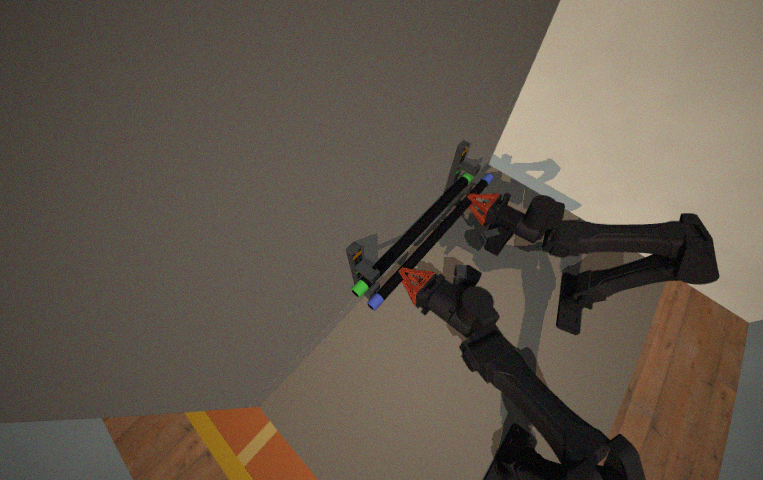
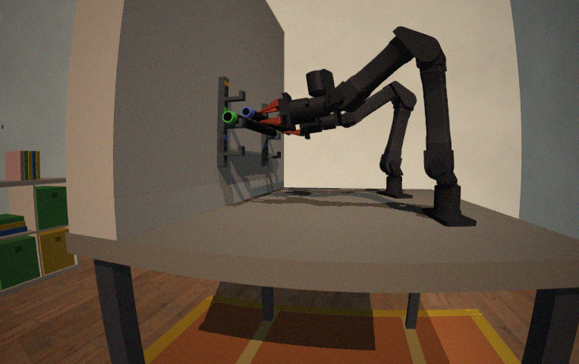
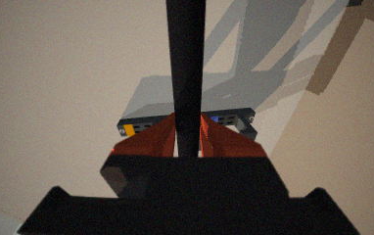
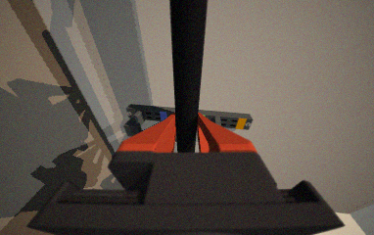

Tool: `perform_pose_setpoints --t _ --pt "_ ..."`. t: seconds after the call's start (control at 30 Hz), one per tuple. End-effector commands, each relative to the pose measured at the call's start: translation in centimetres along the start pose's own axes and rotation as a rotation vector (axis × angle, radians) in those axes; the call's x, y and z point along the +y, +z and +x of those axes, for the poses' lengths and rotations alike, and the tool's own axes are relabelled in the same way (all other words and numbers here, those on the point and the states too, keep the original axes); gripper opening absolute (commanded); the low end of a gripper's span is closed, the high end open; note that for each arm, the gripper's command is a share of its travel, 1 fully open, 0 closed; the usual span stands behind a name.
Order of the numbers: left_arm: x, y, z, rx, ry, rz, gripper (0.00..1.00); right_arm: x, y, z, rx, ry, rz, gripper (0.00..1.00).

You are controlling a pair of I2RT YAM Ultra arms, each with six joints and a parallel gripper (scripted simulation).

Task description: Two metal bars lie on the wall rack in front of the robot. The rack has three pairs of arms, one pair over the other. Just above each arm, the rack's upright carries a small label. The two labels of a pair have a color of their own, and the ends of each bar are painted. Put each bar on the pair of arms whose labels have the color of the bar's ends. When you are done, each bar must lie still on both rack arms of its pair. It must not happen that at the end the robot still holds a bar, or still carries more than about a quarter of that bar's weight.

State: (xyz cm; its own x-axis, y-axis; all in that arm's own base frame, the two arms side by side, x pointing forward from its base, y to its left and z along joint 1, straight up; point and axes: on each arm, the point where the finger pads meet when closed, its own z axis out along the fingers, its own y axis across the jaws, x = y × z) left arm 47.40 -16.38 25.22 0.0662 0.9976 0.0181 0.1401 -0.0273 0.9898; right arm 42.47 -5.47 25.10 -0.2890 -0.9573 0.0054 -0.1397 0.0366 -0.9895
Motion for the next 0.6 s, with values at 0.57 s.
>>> perform_pose_setpoints --t 0.57 --pt "0.5 0.3 0.4 0.018 -0.016 -0.144 0.0 -0.7 0.2 0.3 0.022 0.007 0.145 0.0"
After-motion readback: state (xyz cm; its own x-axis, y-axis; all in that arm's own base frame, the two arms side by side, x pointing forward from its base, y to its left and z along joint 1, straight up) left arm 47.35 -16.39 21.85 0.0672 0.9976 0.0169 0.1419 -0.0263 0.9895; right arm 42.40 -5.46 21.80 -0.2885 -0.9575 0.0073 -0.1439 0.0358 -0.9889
